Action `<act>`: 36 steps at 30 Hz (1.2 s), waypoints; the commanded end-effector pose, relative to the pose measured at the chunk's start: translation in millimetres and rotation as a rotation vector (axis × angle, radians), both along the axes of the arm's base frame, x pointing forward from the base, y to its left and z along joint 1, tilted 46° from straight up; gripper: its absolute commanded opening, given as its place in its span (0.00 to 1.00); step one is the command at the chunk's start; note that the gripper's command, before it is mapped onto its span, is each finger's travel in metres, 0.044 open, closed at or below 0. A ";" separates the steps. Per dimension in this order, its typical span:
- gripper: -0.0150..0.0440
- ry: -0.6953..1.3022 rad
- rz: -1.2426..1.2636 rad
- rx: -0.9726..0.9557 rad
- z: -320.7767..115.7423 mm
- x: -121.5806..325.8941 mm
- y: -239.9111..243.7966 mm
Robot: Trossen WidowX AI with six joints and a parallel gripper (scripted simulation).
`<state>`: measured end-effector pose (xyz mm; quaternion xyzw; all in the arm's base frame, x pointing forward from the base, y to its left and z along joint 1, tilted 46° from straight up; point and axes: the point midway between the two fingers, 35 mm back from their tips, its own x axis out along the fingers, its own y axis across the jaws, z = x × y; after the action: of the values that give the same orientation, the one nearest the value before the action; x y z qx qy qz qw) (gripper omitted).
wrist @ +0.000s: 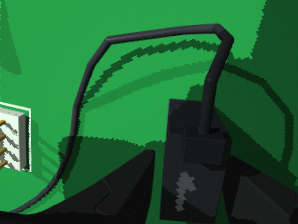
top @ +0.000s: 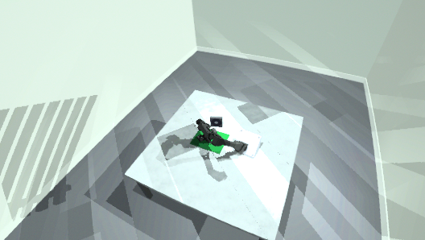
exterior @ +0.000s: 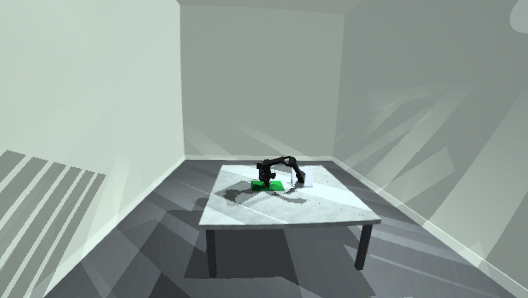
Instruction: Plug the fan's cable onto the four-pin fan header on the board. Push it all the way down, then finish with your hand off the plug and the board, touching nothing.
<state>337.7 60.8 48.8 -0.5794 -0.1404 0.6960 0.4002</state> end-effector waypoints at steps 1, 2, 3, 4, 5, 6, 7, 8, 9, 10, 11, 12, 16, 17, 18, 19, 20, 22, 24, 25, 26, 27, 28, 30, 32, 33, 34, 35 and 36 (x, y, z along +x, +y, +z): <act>0.33 0.000 0.000 0.000 0.1 0.1 0.0; 0.29 0.000 0.000 0.000 0.1 0.1 0.0; 0.28 0.000 0.000 0.000 0.1 0.1 0.0; 0.27 0.000 0.000 0.000 0.1 0.1 0.0; 0.25 0.000 0.000 0.000 0.1 0.1 0.0; 0.25 0.000 0.000 0.000 1.9 0.3 -2.1; 0.25 0.002 -0.001 -0.001 7.4 0.9 -8.2; 0.25 0.005 -0.002 -0.001 16.7 1.4 -18.4; 0.25 0.007 -0.003 0.000 26.3 1.3 -28.4; 0.25 0.009 -0.003 0.001 32.2 0.8 -34.4; 0.25 0.010 -0.004 0.002 34.2 0.6 -36.4; 0.25 0.010 -0.004 0.002 34.2 0.6 -36.4; 0.25 0.026 -0.020 0.001 32.6 0.4 -36.6; 0.25 0.047 -0.040 0.001 32.0 0.2 -37.2; 0.25 0.072 -0.064 0.000 31.3 0.0 -37.9; 0.25 0.097 -0.088 0.000 30.7 -0.2 -38.6; 0.25 0.123 -0.113 -0.001 30.0 -0.5 -39.2; 0.25 0.173 -0.161 -0.002 28.6 -0.9 -40.6; 0.25 0.223 -0.210 -0.003 27.2 -1.4 -42.0; 0.25 0.248 -0.234 -0.004 26.5 -1.7 -42.7; 0.25 0.273 -0.258 -0.004 25.9 -1.9 -43.3; 0.25 0.298 -0.282 -0.005 25.2 -2.2 -44.0; 0.25 0.323 -0.307 -0.005 24.5 -2.5 -44.7; 0.25 0.373 -0.355 -0.006 23.1 -3.0 -46.0; 0.25 0.423 -0.404 -0.007 21.8 -3.5 -47.4; 0.25 0.448 -0.428 -0.008 21.1 -3.8 -48.0; 0.25 0.473 -0.452 -0.008 20.4 -4.1 -48.7; 0.25 0.498 -0.477 -0.009 19.8 -4.4 -49.4; 0.25 0.523 -0.501 -0.009 19.1 -4.6 -50.0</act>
<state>335.3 13.2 72.4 -0.4294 0.0803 0.7051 0.5585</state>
